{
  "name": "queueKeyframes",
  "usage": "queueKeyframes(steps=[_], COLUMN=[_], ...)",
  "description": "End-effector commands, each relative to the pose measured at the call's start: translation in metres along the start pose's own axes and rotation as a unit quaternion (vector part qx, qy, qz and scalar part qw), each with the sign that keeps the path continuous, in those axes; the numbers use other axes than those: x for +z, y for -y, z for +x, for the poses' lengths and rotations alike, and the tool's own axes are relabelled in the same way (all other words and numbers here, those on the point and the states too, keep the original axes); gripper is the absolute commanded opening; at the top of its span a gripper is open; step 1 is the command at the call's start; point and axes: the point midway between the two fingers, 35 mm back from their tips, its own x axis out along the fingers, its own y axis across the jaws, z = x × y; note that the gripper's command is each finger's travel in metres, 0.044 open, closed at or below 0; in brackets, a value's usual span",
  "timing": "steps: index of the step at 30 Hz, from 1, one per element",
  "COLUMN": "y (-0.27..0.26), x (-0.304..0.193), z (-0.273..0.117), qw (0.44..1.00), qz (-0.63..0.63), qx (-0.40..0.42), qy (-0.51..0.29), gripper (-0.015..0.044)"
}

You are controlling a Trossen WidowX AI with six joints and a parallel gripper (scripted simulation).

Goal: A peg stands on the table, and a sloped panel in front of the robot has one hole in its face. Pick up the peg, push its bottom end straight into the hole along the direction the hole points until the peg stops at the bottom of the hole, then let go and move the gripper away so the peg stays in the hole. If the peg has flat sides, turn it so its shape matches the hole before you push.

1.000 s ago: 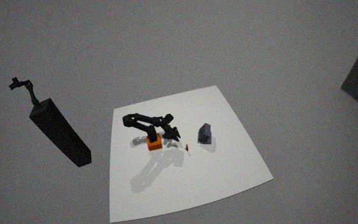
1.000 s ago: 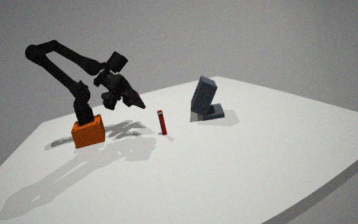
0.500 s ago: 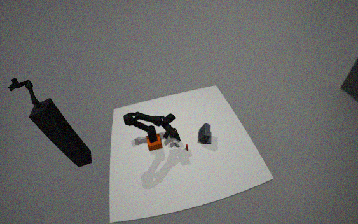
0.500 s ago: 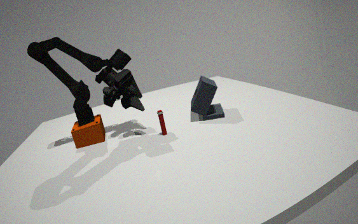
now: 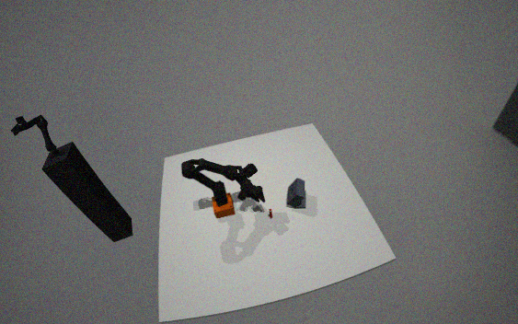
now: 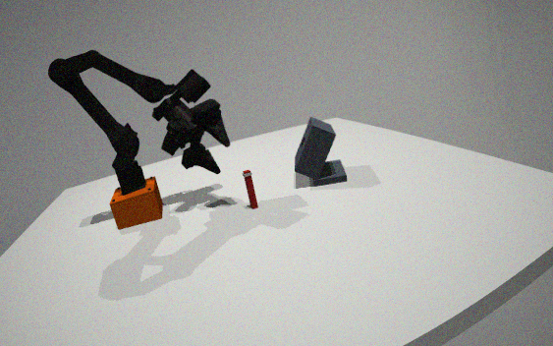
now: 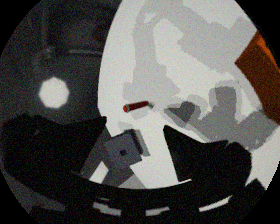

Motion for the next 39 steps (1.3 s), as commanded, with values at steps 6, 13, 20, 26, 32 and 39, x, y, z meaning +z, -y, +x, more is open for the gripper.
queueKeyframes(steps=[6, 13, 20, 26, 32, 39], y=[-0.006, -0.009, -0.013, -0.016, -0.020, -0.023], x=[-0.004, -0.006, -0.008, -0.009, -0.010, -0.011], z=[0.003, 0.006, 0.008, 0.011, 0.013, 0.016], qw=[0.992, 0.978, 0.957, 0.933, 0.905, 0.866], qz=[-0.119, -0.202, -0.282, -0.348, -0.411, -0.481], qx=[-0.030, -0.051, -0.074, -0.093, -0.112, -0.134], qy=[0.009, 0.012, 0.011, 0.007, -0.001, -0.013], gripper=[0.0440, 0.0440, 0.0440, 0.0440, 0.0440, 0.0440])
